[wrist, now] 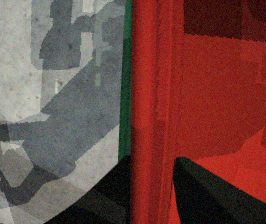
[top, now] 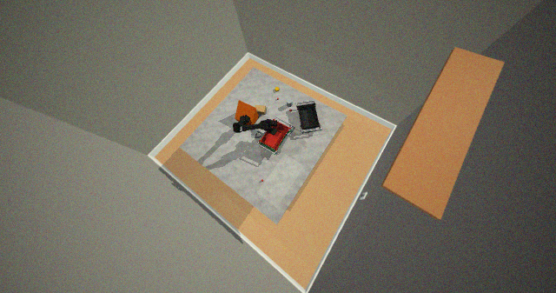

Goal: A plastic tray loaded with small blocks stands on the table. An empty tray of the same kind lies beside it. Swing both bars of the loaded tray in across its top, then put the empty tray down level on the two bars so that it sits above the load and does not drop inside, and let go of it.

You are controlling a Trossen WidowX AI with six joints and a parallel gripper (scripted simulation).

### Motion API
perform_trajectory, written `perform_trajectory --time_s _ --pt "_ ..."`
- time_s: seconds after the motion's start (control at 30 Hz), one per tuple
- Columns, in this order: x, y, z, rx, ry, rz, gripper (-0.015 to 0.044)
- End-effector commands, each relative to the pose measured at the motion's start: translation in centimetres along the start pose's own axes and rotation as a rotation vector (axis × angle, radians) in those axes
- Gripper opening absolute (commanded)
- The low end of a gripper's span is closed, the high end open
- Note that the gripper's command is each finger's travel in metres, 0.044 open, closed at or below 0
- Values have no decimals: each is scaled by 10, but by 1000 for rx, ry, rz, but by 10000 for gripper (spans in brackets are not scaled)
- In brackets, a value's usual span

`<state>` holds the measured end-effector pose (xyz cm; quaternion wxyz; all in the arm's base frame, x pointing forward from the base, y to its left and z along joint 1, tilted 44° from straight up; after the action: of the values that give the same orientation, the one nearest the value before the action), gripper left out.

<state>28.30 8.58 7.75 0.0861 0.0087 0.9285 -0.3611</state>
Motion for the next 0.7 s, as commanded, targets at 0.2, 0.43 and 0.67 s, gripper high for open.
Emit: perform_trajectory --time_s 0.2,0.43,0.67 --pt "1 -4 4 10 15 8 0" --pt "0 0 1 0 1 0 0" --pt "3 -5 11 8 11 5 0"
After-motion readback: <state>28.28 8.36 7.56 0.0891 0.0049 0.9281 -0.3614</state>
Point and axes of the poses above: the point midway between the two fingers, 35 mm back from their tips, its own z axis out along the fingers, its own x axis across the jaws, y = z × x, the point moved 3 cm from there along -z, back along the fingers, and after that the axes turned 8 degrees about z, right-handed, at the moved point
